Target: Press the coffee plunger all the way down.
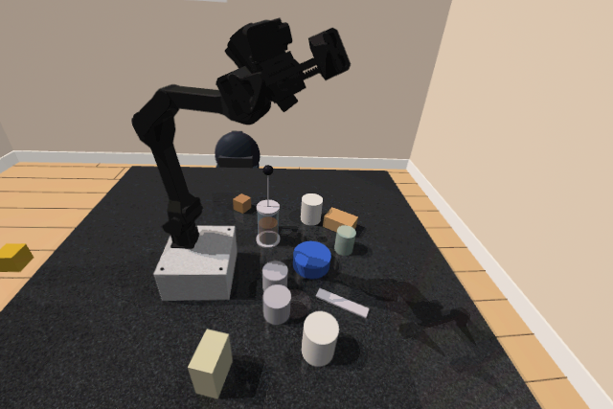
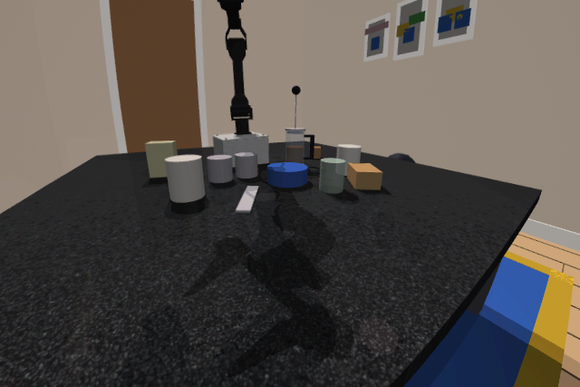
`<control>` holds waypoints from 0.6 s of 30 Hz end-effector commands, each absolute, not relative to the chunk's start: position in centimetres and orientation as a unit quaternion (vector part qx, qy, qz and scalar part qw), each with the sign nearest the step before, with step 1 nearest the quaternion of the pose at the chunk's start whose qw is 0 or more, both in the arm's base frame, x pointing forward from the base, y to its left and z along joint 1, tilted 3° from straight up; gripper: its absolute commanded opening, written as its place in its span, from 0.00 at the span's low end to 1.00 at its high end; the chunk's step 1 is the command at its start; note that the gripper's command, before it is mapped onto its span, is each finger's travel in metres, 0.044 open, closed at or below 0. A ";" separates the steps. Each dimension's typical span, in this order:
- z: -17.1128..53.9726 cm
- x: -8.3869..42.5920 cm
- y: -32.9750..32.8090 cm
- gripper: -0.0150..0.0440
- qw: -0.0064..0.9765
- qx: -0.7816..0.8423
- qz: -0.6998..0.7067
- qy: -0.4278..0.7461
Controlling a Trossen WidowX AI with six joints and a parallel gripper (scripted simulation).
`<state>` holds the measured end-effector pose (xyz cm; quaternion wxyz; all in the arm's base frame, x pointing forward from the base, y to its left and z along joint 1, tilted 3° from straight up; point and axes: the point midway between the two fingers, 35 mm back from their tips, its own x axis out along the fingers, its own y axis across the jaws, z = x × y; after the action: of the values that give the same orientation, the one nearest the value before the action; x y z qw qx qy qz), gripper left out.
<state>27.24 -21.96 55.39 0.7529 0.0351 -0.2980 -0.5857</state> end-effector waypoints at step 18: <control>46.1 31.7 -2.8 1.00 0.976 -0.012 -0.209 -0.062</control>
<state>32.10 -8.24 49.88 0.9365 -0.0003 -0.1323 -0.3249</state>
